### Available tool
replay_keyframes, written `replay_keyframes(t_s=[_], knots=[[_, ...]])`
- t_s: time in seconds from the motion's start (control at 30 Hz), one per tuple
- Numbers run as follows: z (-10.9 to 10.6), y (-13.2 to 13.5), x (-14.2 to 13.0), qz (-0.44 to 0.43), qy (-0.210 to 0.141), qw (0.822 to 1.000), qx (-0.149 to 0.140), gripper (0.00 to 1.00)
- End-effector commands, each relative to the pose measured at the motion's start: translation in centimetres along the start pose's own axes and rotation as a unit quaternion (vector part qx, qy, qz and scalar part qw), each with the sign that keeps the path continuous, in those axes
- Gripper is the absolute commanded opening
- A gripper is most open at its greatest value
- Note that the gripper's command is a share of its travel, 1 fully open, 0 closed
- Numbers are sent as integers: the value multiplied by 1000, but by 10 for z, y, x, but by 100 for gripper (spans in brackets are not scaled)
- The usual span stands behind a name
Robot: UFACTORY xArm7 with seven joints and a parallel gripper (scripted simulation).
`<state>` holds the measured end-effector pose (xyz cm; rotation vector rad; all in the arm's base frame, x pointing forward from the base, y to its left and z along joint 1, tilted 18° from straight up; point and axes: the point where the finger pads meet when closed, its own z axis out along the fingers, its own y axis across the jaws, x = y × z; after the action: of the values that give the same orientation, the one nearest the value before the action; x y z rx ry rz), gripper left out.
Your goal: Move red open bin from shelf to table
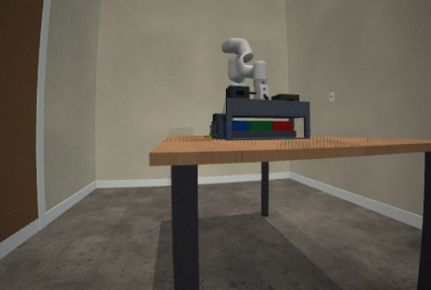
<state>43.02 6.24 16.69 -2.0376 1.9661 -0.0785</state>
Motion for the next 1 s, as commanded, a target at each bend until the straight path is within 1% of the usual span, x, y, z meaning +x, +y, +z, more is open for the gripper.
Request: replay_keyframes(t_s=[0.0, 0.93, 0.97], knots=[[-2, -36, -18, -1, -1, 1000, 0, 100], [-2, -36, -18, -1, -1, 1000, 1, 100], [4, -36, -18, -1, -1, 1000, 1, 100]])
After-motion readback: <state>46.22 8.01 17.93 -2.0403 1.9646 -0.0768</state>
